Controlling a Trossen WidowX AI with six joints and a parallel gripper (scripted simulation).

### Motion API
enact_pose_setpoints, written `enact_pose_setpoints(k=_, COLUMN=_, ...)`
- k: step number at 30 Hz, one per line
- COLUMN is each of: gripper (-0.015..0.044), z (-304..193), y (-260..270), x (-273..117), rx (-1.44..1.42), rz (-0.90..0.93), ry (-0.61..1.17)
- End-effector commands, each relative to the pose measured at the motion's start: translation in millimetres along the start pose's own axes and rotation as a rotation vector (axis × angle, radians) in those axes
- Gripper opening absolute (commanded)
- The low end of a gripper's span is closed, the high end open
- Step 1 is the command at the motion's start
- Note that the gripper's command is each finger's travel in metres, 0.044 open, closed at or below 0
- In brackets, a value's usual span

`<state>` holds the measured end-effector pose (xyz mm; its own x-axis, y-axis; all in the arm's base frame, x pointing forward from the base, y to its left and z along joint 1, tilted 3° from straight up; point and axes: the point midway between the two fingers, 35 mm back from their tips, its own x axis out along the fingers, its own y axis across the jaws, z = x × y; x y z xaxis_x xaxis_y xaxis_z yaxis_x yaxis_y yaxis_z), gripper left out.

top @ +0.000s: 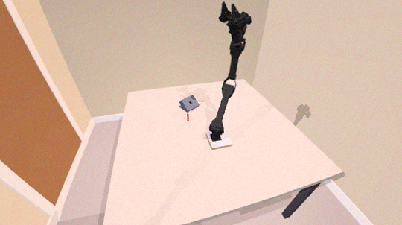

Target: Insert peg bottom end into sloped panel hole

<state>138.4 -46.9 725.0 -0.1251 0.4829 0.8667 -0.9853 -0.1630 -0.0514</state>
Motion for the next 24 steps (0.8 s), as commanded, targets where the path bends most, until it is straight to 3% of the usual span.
enact_pose_setpoints(k=1, gripper=0.0426, z=0, y=1, x=0, rx=-0.004, rz=0.001, ry=0.002)
enact_pose_setpoints(k=24, gripper=0.044, z=-98, y=104, x=43, rx=-0.555, rz=0.135, ry=0.295)
